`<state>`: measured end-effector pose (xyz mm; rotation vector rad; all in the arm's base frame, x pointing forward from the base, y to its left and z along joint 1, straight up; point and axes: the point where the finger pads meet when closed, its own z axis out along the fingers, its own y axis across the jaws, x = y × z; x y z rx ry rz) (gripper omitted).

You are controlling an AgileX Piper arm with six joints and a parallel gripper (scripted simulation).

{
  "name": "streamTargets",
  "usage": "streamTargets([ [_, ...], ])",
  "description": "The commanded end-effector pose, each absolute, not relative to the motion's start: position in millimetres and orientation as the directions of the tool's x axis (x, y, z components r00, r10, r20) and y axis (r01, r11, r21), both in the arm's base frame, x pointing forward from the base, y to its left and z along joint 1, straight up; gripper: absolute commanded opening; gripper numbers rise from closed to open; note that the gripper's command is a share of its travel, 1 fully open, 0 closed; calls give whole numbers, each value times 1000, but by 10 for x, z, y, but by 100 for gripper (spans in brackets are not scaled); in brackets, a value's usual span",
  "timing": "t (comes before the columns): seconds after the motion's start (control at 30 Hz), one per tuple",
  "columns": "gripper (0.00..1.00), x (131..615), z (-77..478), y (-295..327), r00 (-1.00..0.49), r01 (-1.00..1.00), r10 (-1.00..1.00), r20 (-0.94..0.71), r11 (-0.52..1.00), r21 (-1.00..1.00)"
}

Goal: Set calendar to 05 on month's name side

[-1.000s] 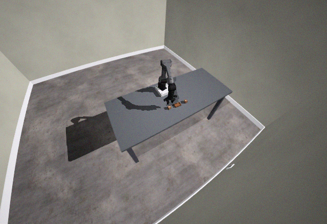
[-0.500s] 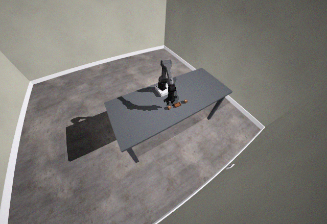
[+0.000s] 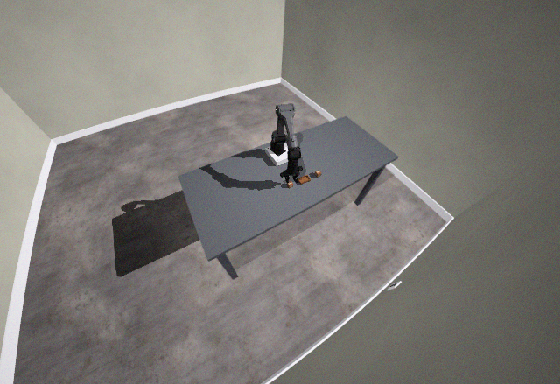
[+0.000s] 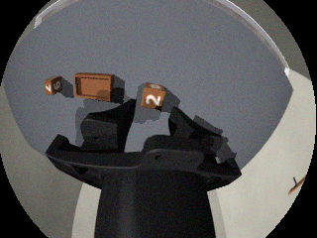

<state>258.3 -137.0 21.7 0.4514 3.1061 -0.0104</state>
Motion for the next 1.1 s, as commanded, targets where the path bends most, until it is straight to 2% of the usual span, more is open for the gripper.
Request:
streamTargets([
  [0.0, 63, 2578, 179, -1366, -959, 284, 284, -1, 959, -7],
  [1.07, 63, 2586, 7, -1369, -959, 284, 284, -3, 959, -7],
])
